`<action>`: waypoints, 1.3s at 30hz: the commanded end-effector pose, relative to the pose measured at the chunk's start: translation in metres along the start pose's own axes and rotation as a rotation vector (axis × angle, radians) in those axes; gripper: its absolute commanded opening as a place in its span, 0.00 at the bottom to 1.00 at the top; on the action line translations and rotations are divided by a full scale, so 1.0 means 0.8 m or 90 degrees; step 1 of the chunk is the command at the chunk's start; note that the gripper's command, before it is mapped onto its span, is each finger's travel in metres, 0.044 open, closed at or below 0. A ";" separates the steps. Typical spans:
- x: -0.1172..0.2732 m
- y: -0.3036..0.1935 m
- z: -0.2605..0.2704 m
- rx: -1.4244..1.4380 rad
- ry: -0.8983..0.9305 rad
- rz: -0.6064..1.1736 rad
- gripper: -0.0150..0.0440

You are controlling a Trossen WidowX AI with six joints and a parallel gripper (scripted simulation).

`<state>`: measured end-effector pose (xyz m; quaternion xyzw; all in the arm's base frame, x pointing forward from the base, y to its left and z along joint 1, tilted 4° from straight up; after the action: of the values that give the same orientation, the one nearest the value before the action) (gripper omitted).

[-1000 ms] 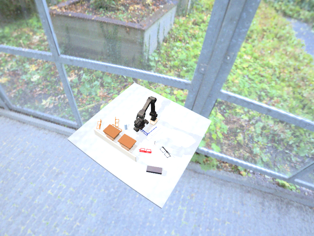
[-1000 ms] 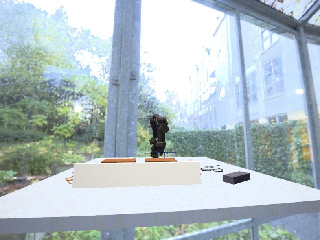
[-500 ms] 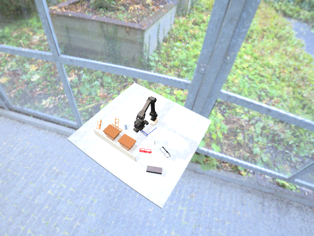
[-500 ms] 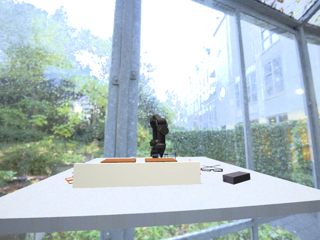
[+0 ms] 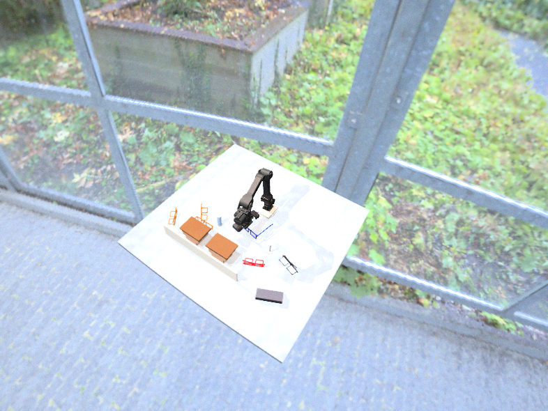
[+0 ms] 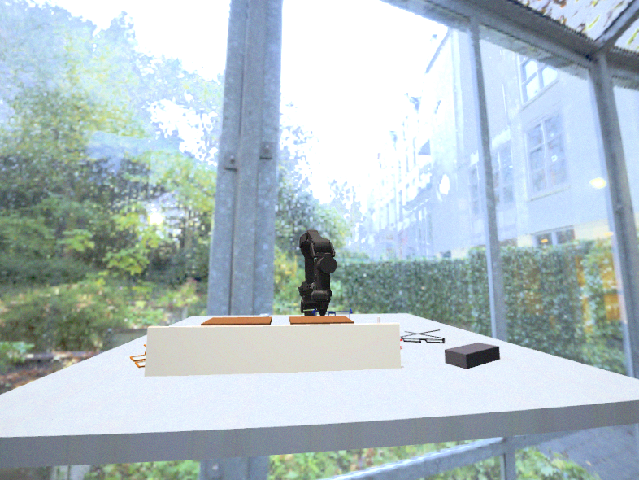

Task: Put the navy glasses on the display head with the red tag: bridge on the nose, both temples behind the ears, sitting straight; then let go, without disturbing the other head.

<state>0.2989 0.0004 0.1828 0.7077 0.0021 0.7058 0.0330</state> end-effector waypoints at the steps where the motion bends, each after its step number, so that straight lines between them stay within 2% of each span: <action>1: -0.005 0.001 -0.001 -0.005 -0.003 -0.004 0.25; 39: -0.042 0.002 -0.003 -0.030 -0.003 -0.004 0.25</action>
<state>0.2977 -0.0023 0.1527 0.7069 -0.0116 0.7056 0.0470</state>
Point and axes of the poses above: the point midway between the two fingers, 35 mm back from their tips, its own x axis back along the fingers, its own z axis across the jaws, y = z × x, the point moved 8 cm from there along x, back along the fingers, and after that the axes turned 13 degrees about x, right-handed, at the moved point
